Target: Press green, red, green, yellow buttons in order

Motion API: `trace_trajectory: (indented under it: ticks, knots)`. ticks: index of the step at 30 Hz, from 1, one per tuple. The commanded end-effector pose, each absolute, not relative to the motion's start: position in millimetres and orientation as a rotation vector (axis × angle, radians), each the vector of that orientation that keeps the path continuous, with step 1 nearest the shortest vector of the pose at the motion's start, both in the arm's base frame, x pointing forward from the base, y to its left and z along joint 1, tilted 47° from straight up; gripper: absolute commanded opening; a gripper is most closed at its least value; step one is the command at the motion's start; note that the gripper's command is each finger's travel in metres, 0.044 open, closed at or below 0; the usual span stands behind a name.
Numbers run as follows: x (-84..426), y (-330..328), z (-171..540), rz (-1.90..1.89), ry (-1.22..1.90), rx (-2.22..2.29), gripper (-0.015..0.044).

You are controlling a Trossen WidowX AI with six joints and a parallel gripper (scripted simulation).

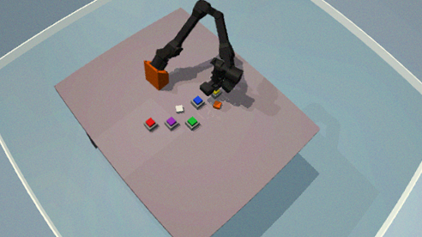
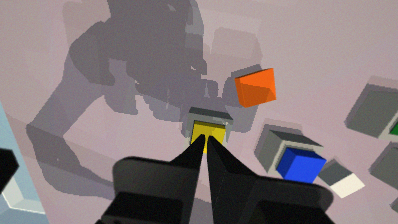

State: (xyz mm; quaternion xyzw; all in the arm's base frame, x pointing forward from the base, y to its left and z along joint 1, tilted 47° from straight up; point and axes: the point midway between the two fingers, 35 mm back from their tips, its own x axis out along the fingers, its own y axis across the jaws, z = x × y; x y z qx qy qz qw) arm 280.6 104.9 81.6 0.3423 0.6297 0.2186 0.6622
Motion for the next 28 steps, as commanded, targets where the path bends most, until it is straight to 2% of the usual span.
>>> trace_trajectory:
  ticks: [1, 11, 18, 24, 27, 28]
  knots:
    - [279, 105, 80, 0.489, 1.43, 0.776, 0.002]
    - [279, 105, 80, 0.489, 1.43, 0.776, 0.002]
    - [276, 82, 102, 0.488, 1.43, 0.775, 0.002]
    - [265, 61, 163, 0.487, 1.431, 0.774, 0.0178]
    - [264, 60, 166, 0.487, 1.431, 0.774, 0.0256]
    - [264, 60, 166, 0.487, 1.431, 0.774, 0.0256]
